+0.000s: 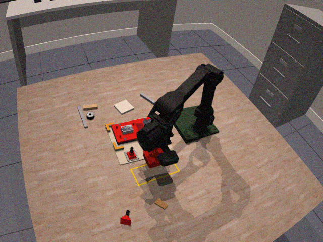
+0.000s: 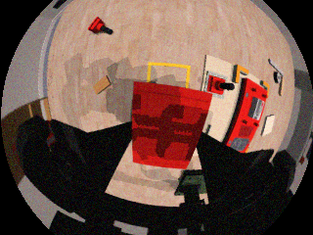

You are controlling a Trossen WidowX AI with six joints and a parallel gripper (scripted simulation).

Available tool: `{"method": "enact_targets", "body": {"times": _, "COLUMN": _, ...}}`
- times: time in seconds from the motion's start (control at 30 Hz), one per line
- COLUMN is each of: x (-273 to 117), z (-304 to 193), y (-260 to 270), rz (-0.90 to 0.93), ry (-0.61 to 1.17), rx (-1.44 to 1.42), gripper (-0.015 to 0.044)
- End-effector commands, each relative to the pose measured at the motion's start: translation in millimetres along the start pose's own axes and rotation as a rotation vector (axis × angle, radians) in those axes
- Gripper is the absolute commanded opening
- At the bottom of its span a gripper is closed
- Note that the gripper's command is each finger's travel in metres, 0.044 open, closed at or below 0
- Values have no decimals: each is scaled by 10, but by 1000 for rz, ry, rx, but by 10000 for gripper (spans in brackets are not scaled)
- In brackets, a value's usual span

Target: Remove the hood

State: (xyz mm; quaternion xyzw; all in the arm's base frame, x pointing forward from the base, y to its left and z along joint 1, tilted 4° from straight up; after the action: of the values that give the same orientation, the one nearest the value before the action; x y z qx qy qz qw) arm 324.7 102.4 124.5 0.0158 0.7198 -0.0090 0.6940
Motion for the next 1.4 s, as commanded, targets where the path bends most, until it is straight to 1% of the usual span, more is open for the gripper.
{"method": "enact_targets", "body": {"times": 0.0, "x": 48, "z": 0, "y": 6, "rz": 2, "ry": 4, "rx": 5, "gripper": 0}}
{"method": "enact_targets", "body": {"times": 1.37, "x": 375, "z": 7, "y": 11, "rz": 2, "ry": 3, "rx": 5, "gripper": 0}}
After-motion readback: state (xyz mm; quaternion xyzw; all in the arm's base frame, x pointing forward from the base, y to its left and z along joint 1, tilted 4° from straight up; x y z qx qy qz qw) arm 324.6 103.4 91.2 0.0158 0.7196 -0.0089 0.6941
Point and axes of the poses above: the point midway between the two fingers, 35 mm back from their tips, its own x axis out along the fingers, its own y axis across the jaws, z = x × y, the point moved 2 cm from there along -x, back along the fingers, and after that the axes turned 7 degrees about -x, right-handed, at the moved point
